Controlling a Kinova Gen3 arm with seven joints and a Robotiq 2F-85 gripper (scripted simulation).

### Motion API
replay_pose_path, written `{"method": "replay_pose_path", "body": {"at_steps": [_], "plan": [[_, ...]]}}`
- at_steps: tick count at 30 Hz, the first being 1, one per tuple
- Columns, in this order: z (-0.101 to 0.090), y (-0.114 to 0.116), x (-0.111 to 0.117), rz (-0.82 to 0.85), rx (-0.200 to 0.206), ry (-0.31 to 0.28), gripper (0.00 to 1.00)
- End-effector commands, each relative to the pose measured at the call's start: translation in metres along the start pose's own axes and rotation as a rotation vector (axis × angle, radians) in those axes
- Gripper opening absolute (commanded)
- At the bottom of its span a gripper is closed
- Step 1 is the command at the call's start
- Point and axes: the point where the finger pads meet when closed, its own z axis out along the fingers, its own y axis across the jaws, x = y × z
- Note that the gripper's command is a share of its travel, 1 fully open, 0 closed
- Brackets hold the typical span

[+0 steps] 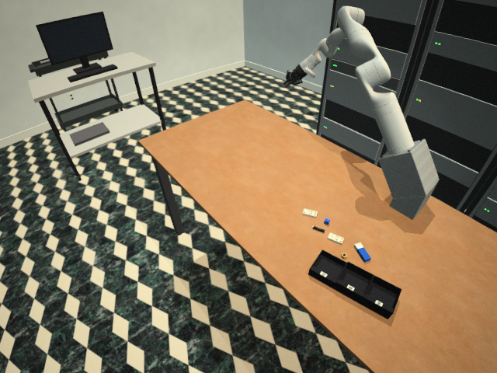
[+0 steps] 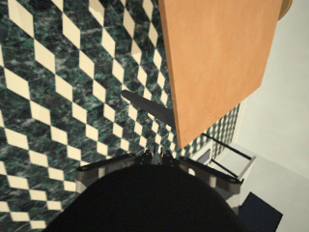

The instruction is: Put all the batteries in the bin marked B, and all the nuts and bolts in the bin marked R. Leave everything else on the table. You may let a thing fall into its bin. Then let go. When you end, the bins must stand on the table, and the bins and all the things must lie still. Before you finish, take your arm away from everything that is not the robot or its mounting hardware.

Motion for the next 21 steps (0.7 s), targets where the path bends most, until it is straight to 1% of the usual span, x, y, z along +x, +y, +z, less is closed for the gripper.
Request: {"method": "replay_pose_path", "body": {"at_steps": [1,4,6,7,10,12,14,15,17,18,21], "plan": [[0.022,0.016,0.005,-0.004,-0.018,0.006,0.09],[0.040,0.029,0.005,-0.004,-0.019,0.006,0.09],[0.040,0.029,0.005,-0.004,-0.019,0.006,0.09],[0.046,0.034,0.005,-0.041,-0.047,-0.011,0.09],[0.066,0.050,0.007,-0.046,-0.051,-0.013,0.09],[0.066,0.050,0.007,-0.046,-0.051,-0.013,0.09],[0.078,0.061,0.008,-0.046,-0.051,-0.013,0.09],[0.082,0.064,0.009,-0.046,-0.051,-0.013,0.09],[0.082,0.064,0.009,-0.046,-0.051,-0.013,0.09],[0.088,0.069,0.010,-0.084,-0.078,-0.030,0.09],[0.106,0.086,0.013,-0.084,-0.078,-0.031,0.09]]}}
